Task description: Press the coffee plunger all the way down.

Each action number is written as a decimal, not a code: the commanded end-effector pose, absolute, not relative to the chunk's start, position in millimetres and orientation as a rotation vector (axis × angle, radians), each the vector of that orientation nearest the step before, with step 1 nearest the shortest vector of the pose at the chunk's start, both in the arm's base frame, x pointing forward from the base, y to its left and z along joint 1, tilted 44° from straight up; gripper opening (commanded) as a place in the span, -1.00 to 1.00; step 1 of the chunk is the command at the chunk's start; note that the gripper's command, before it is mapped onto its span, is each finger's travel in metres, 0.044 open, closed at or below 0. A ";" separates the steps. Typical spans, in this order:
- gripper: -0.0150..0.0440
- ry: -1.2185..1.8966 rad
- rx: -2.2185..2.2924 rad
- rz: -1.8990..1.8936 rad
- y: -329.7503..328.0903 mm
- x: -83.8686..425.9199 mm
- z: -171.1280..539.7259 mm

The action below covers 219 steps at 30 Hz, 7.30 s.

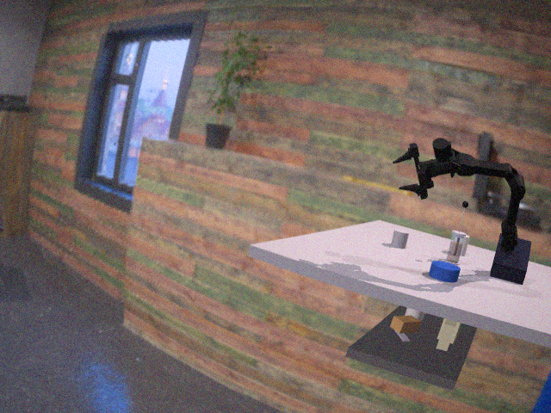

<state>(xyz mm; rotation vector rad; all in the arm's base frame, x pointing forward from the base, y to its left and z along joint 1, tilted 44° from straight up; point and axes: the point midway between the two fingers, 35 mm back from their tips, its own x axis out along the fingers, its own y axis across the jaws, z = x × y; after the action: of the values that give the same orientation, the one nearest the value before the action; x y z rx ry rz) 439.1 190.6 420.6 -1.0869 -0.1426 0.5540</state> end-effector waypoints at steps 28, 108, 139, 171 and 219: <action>1.00 0.654 0.447 0.398 -129.8 235.7 159.1; -0.10 0.554 0.719 0.298 -70.4 239.7 89.9; -0.10 0.567 0.710 0.294 -44.4 247.2 45.6; -0.10 0.543 0.721 0.297 -19.3 265.8 20.1; -0.10 0.533 0.712 0.292 -25.6 272.1 19.1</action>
<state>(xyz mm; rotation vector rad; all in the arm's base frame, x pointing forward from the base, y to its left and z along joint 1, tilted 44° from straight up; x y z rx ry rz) 272.2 -25.7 19.2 0.7116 0.5317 0.2919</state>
